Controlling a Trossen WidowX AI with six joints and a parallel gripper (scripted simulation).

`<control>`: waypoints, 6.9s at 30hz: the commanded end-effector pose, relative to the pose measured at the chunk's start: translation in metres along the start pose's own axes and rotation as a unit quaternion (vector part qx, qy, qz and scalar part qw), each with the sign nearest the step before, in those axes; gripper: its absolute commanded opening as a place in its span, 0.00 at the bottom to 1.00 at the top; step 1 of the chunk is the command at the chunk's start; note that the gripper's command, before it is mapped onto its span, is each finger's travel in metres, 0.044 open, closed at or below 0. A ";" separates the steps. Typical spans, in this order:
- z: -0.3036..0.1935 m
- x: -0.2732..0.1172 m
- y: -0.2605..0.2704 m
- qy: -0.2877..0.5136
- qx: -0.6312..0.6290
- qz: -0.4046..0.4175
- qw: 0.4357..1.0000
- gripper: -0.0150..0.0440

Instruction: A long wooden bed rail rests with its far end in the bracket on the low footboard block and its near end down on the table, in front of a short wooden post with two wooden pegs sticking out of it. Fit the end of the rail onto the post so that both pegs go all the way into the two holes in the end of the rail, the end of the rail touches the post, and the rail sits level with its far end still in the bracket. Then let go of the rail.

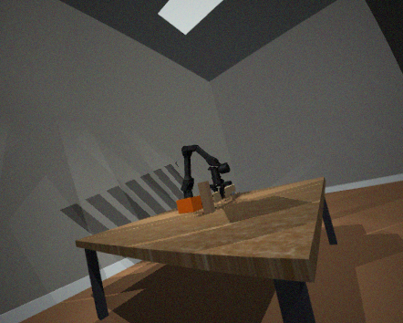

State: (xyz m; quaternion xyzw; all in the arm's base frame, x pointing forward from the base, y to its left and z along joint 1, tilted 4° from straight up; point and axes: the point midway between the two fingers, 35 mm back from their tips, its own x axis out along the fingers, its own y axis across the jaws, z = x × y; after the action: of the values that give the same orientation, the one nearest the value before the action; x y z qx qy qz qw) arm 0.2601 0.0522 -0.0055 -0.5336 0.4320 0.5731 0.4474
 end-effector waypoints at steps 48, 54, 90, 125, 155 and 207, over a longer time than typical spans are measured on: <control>0.001 0.003 0.000 -0.003 -0.002 -0.014 1.000 0.25; 0.001 0.003 0.000 -0.003 -0.002 -0.014 1.000 0.25; 0.001 0.004 0.001 -0.003 -0.002 -0.014 1.000 0.25; -0.008 0.005 0.001 -0.003 -0.002 -0.014 1.000 0.25; -0.017 0.003 -0.001 -0.002 -0.002 -0.014 1.000 0.25; -0.033 0.004 -0.003 -0.002 -0.002 -0.014 1.000 0.25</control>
State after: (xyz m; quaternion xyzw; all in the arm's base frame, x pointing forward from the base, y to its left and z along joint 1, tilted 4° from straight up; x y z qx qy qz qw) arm 0.2663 0.0221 -0.0128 -0.5364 0.4260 0.5703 0.4533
